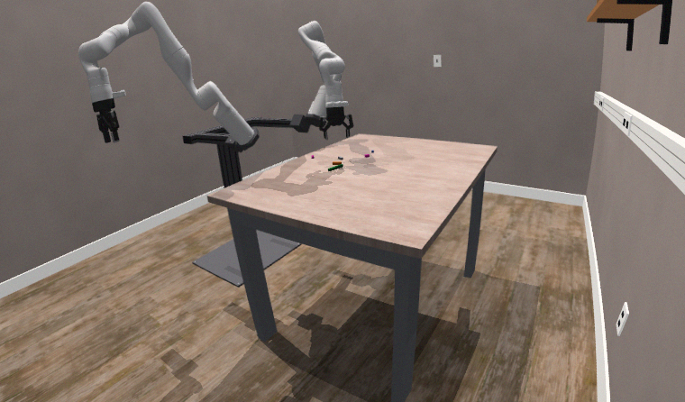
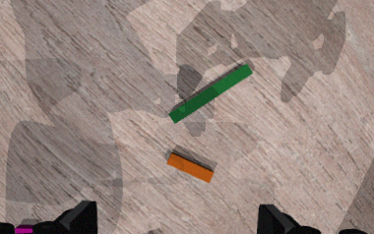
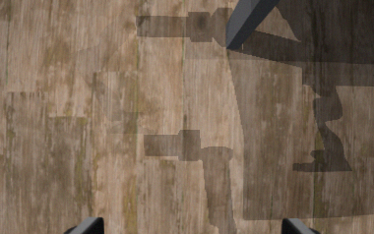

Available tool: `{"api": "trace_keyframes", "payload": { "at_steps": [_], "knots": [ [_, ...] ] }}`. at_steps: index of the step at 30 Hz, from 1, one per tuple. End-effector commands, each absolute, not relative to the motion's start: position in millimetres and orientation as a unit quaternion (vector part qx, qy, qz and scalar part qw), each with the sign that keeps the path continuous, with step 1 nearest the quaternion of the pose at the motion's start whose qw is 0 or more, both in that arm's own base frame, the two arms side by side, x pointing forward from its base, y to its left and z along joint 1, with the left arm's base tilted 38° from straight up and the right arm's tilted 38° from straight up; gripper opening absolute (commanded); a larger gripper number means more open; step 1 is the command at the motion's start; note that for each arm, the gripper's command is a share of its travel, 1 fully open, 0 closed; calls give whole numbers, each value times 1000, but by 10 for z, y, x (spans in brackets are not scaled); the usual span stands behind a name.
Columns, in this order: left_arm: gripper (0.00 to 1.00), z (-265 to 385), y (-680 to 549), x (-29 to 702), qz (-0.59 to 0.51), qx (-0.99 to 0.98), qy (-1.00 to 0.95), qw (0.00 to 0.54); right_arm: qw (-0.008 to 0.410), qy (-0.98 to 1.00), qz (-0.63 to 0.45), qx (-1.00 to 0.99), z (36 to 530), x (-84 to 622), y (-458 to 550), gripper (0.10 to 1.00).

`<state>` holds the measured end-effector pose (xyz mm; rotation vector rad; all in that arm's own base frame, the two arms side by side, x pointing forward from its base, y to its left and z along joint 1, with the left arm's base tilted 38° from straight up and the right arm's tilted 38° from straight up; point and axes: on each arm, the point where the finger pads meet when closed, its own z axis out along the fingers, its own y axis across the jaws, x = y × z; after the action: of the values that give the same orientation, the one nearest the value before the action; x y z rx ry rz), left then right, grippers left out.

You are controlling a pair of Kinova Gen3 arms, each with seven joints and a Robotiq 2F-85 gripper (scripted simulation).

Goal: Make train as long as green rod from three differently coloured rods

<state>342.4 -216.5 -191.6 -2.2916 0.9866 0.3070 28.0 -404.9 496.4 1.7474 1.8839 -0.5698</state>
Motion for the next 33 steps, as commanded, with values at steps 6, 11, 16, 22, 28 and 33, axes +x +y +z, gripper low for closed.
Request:
{"api": "trace_keyframes", "payload": {
  "at_steps": [6,11,16,22,28,33],
  "knots": [
    [1000,-1752,-1947,3580,125,-852,406,306,253,692,-210,642,4970,280,-4048,1000],
    [1000,-1532,-1608,3749,141,-827,454,301,253,692,-210,642,4970,280,-4048,1000],
    [1000,-1284,-1197,3879,163,-793,510,292,253,692,-210,642,4970,280,-4048,1000],
    [1000,-1099,-874,3930,180,-762,555,281,253,692,-210,642,4970,280,-4048,1000],
    [1000,-887,-491,3931,202,-719,611,264,253,692,-210,642,4970,280,-4048,1000],
    [1000,-789,-308,3908,212,-695,639,253,253,692,-210,642,4970,280,-4048,1000]
  ]
}}
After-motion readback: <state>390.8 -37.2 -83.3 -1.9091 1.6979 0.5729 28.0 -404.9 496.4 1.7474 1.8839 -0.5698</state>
